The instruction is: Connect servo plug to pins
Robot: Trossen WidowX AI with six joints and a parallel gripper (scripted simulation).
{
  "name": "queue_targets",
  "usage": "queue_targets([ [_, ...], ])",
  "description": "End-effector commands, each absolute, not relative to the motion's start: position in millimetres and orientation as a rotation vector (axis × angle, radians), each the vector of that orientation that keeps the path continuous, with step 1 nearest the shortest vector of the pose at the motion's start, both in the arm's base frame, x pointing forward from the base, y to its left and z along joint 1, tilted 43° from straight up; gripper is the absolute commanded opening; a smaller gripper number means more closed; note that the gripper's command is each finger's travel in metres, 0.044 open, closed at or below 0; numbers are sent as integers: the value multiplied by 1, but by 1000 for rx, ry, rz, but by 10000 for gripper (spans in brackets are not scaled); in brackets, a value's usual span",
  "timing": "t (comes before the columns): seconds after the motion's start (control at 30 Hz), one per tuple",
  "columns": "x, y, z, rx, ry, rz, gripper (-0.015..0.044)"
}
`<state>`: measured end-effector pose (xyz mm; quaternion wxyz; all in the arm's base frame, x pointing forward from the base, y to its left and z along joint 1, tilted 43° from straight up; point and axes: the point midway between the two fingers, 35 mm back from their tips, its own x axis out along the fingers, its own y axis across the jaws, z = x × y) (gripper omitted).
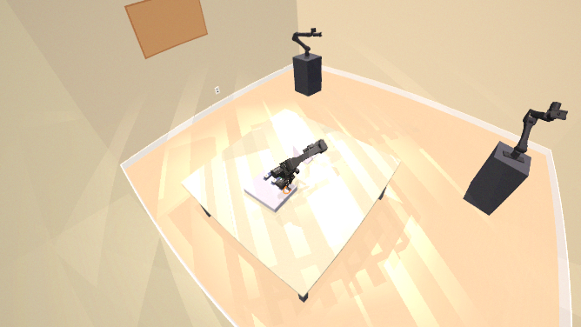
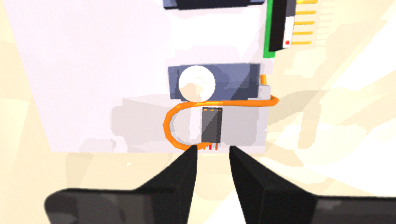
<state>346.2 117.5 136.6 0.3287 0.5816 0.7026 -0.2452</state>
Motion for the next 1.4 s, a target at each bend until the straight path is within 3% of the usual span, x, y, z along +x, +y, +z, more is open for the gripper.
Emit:
queue_targets([
  [0.0, 346, 119, 137, 1539, 1855, -664, 115],
  [0.8, 342, 146, 108, 1540, 1856, -662, 115],
  [0.9, 342, 146, 108, 1540, 1856, -662, 36],
  [1.1, 342, 145, 109, 1540, 1856, -662, 0],
  [1.37, 347, 125, 131, 1539, 1854, -664, 0],
])
